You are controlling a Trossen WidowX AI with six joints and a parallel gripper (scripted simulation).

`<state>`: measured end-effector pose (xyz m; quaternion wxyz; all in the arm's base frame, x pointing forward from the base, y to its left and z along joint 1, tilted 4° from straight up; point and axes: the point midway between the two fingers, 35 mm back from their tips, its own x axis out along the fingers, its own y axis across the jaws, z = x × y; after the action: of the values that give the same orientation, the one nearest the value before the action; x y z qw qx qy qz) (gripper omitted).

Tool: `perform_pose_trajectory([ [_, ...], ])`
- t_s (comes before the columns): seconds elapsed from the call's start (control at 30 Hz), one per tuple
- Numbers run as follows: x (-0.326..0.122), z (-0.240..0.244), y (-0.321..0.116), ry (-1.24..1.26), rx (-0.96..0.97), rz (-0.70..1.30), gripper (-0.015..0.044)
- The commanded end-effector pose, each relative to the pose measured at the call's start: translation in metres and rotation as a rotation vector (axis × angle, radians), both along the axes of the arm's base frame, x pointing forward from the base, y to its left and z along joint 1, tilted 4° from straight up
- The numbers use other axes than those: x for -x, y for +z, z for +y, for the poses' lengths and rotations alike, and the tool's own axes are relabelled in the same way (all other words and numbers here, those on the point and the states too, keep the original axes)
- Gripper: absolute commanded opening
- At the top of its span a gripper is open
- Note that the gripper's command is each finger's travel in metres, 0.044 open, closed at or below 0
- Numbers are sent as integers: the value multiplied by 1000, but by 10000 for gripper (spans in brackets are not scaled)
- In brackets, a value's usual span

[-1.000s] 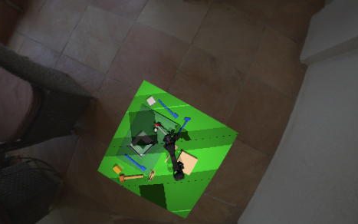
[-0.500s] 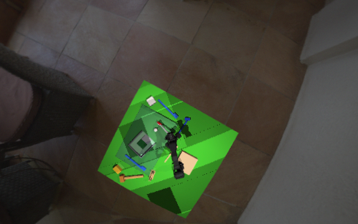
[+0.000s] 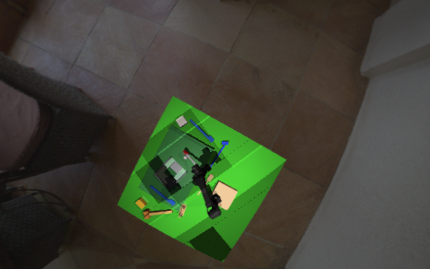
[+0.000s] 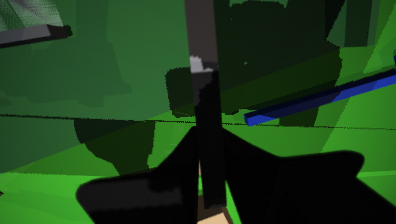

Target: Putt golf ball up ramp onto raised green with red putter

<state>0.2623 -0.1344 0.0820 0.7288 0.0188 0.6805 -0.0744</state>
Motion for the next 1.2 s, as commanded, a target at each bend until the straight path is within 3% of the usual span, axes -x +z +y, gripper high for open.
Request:
perform_pose_trajectory([
  [0.0,0,56,-6,6,-5,-2,0],
  [0.27,0,65,-2,7,-6,-3,0],
  [0.67,4,69,53,7,-6,-3,0],
  [1.17,2,68,44,13,-9,-5,0],
])
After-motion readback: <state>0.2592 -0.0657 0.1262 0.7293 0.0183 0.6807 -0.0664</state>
